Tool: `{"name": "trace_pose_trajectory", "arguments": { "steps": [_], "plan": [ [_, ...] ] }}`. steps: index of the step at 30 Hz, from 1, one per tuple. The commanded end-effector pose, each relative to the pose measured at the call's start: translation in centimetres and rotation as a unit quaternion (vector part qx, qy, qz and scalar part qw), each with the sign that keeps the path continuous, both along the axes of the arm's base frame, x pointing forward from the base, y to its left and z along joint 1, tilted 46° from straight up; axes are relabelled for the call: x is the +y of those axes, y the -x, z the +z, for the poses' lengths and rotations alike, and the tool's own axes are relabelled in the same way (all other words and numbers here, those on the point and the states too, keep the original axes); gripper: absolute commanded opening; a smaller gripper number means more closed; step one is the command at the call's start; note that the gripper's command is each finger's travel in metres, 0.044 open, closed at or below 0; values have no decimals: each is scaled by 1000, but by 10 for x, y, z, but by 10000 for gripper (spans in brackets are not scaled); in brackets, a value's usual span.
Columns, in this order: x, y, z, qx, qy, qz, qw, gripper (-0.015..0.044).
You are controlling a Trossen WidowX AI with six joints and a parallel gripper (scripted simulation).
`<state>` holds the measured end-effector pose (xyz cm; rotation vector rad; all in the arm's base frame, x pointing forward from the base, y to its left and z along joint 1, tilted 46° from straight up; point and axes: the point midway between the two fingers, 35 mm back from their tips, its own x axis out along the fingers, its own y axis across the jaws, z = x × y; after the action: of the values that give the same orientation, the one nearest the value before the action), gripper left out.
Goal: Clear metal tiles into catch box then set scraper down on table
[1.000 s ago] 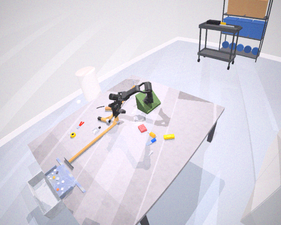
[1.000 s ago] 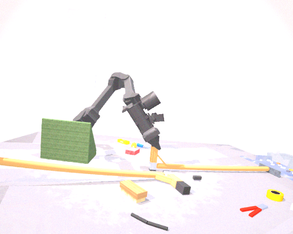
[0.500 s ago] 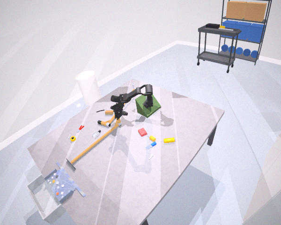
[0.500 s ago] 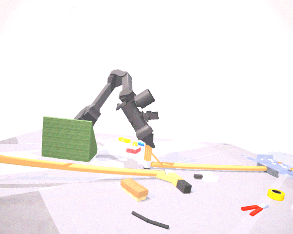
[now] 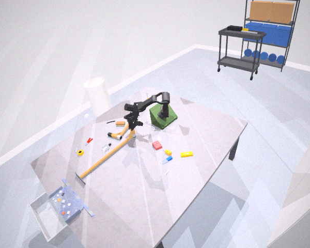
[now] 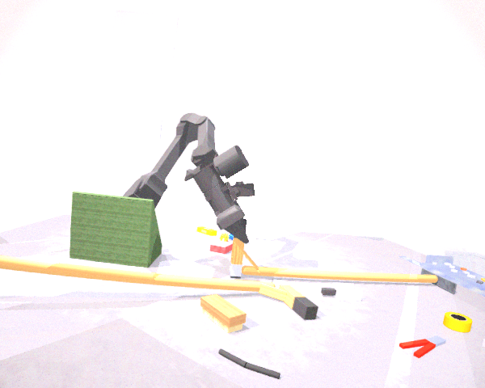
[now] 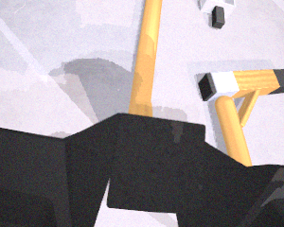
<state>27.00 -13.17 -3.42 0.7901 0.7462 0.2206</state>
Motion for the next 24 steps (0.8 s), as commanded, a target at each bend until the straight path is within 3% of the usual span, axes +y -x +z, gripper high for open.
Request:
{"name": "trace_pose_trajectory", "arguments": {
  "steps": [1,24],
  "plan": [
    [3,-1,7,-3,2,-1,1000,0],
    [24,-2,29,2,0,-2,1000,0]
  ]
}}
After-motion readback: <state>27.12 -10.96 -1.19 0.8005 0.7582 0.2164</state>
